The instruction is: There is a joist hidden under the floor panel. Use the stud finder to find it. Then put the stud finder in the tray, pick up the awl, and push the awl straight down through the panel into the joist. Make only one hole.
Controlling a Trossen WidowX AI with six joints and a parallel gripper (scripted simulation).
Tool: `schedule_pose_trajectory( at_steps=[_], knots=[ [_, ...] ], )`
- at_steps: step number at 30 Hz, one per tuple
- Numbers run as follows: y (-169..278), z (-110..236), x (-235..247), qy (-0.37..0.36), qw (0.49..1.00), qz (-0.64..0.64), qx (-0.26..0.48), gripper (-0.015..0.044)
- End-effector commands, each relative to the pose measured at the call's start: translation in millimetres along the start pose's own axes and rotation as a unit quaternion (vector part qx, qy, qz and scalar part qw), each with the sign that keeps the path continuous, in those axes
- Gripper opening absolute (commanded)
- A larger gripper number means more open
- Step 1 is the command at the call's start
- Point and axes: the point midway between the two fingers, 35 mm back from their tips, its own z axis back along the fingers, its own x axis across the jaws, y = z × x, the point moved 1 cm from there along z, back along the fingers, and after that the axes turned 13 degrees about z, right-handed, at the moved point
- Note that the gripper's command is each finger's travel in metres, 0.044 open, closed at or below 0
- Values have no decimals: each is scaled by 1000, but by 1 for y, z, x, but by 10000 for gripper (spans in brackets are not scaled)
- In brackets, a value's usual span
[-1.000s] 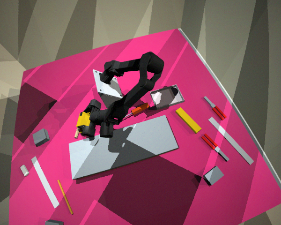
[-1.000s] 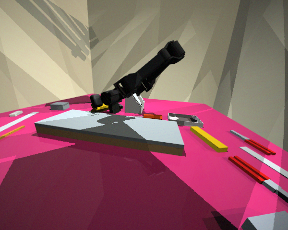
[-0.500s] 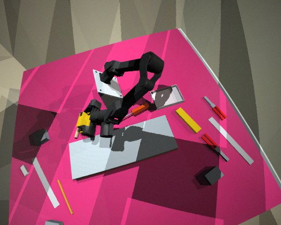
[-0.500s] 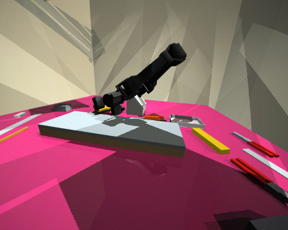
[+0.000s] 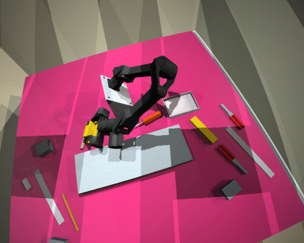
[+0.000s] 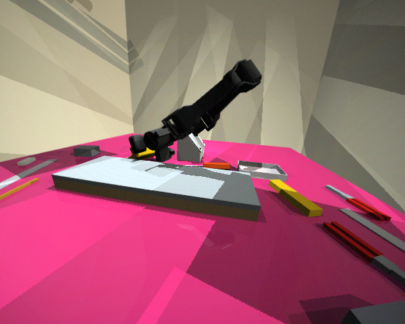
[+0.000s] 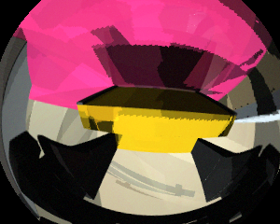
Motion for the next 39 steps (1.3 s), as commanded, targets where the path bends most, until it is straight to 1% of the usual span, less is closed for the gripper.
schedule_pose_trajectory(
  at_steps=[1,39],
  knots=[
    [-3,0,-1,2,1000,2,-11,380],
    [-5,3,-1,2,1000,2,-11,380]
  ],
)
